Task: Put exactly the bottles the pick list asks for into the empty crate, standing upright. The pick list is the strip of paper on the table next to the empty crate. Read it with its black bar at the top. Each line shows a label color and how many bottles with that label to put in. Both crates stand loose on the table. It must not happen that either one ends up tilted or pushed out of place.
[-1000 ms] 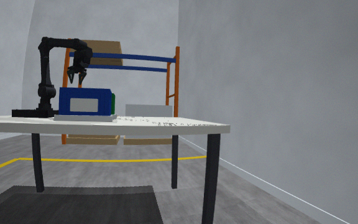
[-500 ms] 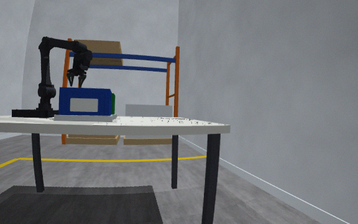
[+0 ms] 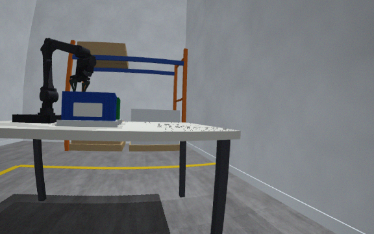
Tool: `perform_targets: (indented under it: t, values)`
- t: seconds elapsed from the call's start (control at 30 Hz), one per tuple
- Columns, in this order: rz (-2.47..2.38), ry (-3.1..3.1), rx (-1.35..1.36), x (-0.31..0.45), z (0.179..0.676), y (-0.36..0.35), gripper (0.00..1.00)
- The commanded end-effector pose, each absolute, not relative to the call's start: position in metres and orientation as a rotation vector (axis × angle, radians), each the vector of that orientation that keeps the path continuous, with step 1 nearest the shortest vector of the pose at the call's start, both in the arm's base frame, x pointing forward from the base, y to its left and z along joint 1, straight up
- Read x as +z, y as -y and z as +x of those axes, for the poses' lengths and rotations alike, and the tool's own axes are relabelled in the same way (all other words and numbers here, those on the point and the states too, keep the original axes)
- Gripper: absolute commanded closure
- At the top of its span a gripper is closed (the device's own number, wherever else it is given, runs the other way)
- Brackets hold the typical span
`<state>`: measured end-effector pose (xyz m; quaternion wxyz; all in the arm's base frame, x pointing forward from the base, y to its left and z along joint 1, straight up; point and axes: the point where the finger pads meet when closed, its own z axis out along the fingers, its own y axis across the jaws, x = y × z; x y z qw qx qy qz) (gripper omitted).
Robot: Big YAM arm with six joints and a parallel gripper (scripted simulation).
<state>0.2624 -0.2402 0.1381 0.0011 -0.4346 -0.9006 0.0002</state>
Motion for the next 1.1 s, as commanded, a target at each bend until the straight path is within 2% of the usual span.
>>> perform_targets:
  t: [0.0,0.37,0.4,0.5,1.07]
  values:
    - [-1.351,2.843,0.0,0.134,0.268,0.243,0.39]
    - [-1.352,2.843,0.0,0.122,0.267,0.242,0.39]
    - [-1.377,2.897,0.029,0.143,0.281,0.254,0.39]
    - [-1.349,2.839,-0.002,0.115,0.267,0.241,0.39]
    - [-1.353,2.846,0.002,0.098,0.267,0.241,0.39]
